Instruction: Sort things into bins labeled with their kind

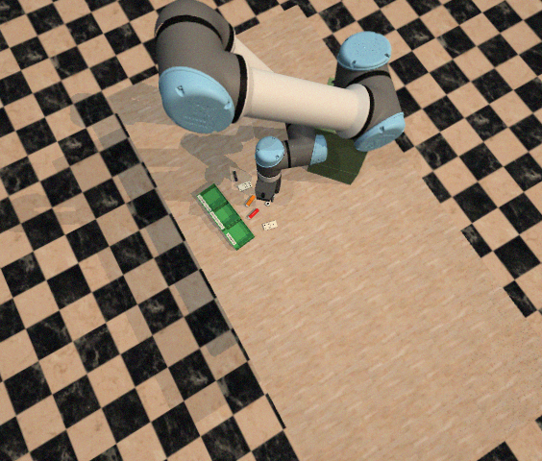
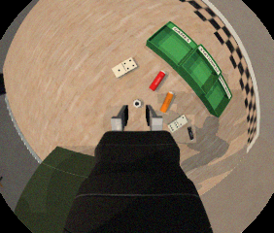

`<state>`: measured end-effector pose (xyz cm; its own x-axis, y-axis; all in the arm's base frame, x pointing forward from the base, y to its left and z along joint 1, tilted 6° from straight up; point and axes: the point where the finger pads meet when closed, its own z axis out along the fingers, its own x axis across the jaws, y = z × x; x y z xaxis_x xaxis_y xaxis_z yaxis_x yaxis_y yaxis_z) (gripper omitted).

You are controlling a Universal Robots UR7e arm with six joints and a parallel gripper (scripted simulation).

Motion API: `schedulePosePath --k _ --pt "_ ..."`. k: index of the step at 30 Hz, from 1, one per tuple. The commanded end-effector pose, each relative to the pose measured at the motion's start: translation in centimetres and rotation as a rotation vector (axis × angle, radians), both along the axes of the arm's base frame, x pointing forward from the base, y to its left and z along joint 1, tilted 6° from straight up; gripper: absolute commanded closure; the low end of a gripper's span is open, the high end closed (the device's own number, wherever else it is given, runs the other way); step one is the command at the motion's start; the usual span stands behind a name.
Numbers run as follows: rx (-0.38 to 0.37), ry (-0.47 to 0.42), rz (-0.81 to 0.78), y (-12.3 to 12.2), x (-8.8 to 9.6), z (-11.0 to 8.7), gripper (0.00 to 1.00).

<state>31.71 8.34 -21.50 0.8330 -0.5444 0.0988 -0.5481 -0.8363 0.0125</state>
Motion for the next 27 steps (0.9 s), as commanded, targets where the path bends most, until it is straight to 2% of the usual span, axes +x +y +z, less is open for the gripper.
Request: schedulePosePath --k 1,8,21,27 --pt "0.000 -0.001 0.000 0.0 0.0 0.0 0.36" --pt "0.000 -0.002 0.000 0.0 0.0 0.0 0.36" --pt "0.000 -0.003 -0.001 -0.4 0.6 -5.2 0.36" --pt "0.000 -0.003 0.000 -0.4 0.7 -5.6 0.36"
